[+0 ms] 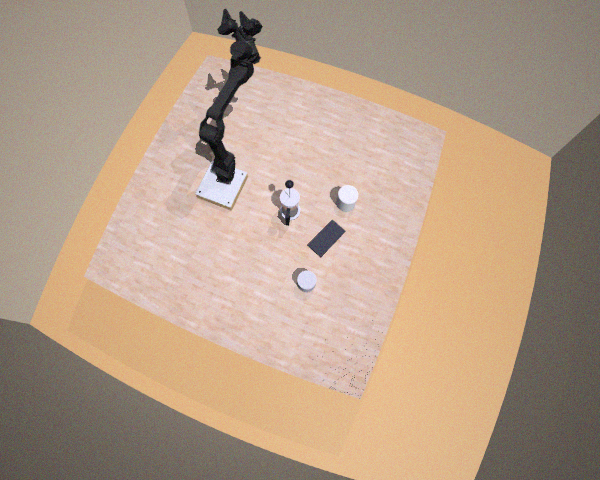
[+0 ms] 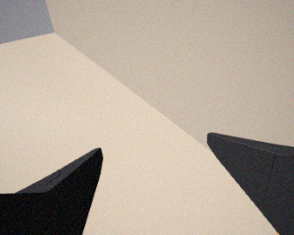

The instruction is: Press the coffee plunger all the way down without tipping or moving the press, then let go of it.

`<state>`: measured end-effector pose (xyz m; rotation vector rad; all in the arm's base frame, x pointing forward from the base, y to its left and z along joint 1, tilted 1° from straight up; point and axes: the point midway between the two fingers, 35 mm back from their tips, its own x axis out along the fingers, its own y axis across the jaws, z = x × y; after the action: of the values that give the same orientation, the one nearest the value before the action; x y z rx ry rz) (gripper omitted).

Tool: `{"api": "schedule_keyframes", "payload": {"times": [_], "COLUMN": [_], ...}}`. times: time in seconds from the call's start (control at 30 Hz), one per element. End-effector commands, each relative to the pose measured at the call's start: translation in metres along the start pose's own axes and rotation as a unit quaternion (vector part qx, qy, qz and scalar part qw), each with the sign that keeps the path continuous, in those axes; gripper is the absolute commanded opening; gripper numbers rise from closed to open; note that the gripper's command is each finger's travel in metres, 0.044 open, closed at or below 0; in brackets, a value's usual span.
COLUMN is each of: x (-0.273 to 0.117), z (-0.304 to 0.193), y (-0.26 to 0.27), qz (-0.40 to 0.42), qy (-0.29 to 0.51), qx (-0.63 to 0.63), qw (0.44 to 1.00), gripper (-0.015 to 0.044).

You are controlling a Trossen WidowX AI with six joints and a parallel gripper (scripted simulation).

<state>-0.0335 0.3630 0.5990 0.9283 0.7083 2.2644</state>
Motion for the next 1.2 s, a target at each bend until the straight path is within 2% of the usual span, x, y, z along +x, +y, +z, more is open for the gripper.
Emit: {"api": "schedule_keyframes", "payload": {"times": [0.0, 0.13, 0.3, 0.6, 0.87, 1.17], "x": [-0.037, -0.088, -0.161, -0.311, -0.440, -0.543], "z": [0.032, 0.066, 0.096, 0.111, 0.073, -0.027], "y": [-0.019, -0.044, -0.063, -0.068, -0.041, 0.005], "qz": [-0.079, -0.184, -0.318, -0.556, -0.742, -0.899], "qy": [-0.064, -0.133, -0.201, -0.276, -0.294, -0.257], "qx": [-0.052, -0.108, -0.173, -0.242, -0.234, -0.135], "qw": [0.993, 0.968, 0.910, 0.746, 0.555, 0.328], "gripper": [0.0440, 0.0440, 0.0440, 0.0440, 0.0440, 0.0440]}}
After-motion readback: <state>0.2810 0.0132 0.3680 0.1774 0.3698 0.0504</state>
